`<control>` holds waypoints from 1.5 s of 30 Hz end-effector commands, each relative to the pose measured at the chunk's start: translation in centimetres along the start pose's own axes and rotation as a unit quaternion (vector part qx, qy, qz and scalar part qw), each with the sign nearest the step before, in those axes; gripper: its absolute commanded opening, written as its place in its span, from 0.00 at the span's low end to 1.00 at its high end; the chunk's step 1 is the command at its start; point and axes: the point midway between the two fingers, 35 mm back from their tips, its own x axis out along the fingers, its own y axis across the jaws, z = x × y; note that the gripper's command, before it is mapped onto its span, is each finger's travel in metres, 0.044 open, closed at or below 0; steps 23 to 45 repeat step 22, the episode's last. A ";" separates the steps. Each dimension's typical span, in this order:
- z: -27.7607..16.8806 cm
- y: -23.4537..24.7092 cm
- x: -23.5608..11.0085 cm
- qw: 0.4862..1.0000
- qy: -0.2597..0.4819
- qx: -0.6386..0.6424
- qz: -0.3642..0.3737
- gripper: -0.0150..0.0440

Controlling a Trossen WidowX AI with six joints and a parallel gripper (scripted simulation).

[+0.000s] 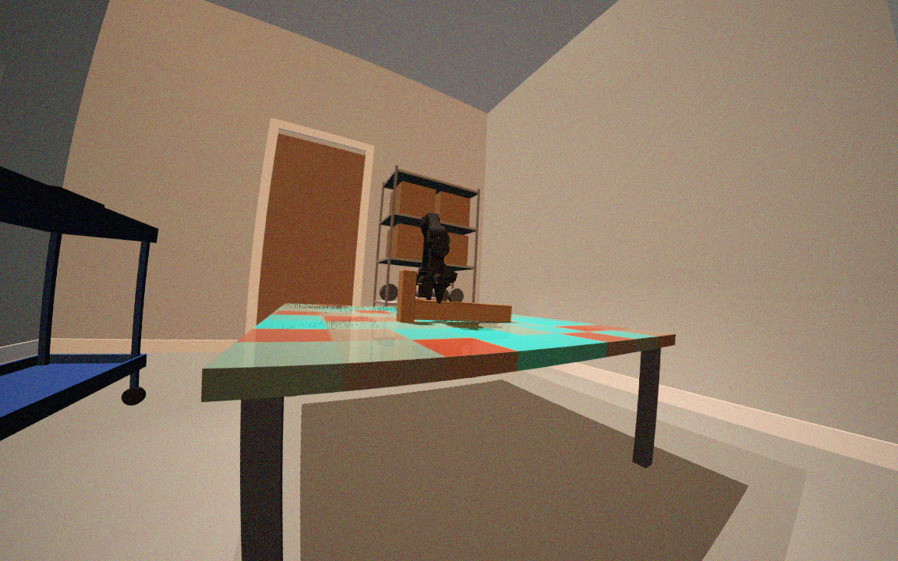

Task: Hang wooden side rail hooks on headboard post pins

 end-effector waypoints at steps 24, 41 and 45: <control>2.6 0.3 0.1 1.000 -0.002 -0.004 0.008 1.00; 2.6 0.3 0.1 1.000 -0.002 -0.004 0.008 1.00; 2.6 0.3 0.1 1.000 -0.002 -0.004 0.008 1.00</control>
